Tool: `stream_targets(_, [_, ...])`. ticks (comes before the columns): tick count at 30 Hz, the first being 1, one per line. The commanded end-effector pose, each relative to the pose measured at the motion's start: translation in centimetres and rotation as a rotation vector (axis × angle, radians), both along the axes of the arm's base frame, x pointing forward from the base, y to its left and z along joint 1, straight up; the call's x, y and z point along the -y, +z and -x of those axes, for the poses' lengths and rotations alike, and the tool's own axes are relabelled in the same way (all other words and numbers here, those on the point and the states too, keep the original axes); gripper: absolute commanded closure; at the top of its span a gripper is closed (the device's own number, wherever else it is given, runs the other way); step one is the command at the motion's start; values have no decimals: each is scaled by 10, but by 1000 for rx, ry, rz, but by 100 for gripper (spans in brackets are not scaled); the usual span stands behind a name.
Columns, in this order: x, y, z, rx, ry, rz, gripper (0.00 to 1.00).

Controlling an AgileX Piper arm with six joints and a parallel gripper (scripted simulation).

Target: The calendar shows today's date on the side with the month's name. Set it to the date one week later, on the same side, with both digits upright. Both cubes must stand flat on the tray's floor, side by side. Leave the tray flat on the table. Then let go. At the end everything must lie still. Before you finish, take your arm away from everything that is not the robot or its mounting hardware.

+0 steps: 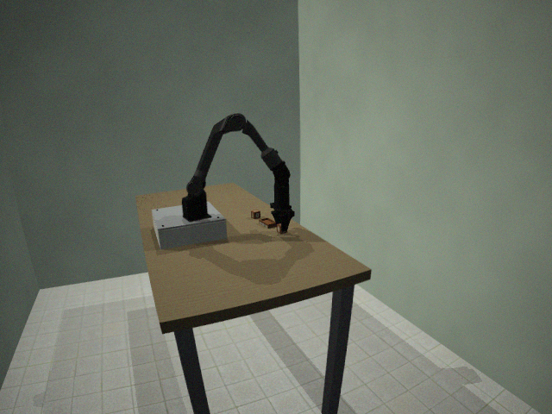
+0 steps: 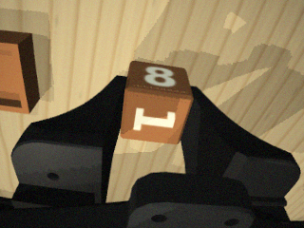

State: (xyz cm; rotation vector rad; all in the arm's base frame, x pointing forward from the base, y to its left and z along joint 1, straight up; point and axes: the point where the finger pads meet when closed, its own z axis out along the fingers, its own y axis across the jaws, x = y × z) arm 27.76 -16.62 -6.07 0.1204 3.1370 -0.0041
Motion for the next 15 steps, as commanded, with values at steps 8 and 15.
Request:
stream_targets(8, [0, -2, 0, -1, 0, 0, 64])
stream_targets(15, [0, -4, 0, -1, 0, 0, 64])
